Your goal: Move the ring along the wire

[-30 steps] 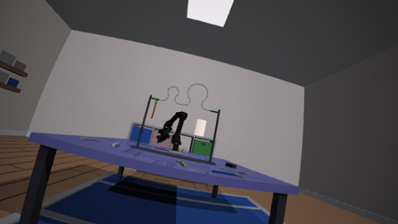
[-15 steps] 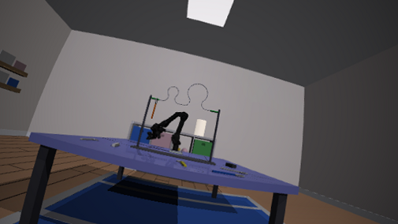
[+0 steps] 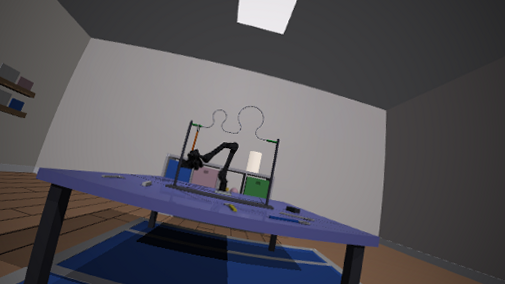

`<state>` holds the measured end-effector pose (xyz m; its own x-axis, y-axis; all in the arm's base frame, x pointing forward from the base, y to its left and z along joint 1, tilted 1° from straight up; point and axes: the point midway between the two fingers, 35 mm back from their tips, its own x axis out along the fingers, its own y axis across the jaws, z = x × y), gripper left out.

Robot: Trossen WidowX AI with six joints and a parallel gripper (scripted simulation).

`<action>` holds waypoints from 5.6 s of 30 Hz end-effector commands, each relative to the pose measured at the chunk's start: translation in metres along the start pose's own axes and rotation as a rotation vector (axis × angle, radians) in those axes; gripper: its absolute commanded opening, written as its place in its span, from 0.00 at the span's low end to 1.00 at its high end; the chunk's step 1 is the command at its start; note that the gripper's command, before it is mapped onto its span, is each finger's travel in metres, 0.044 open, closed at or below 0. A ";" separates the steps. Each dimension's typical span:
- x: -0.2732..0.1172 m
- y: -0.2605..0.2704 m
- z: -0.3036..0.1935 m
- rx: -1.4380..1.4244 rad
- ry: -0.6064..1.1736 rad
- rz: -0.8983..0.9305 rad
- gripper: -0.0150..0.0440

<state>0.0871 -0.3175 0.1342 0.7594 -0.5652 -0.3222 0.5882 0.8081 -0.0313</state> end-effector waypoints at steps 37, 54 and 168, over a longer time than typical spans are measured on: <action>0.055 0.164 0.146 -0.079 -0.335 0.493 0.53; 0.077 0.175 0.155 -0.079 -0.337 0.493 0.53; 0.107 0.202 0.180 -0.076 -0.340 0.489 0.00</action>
<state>0.3370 -0.2448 0.2630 0.9911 -0.1327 0.0038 0.1328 0.9907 -0.0299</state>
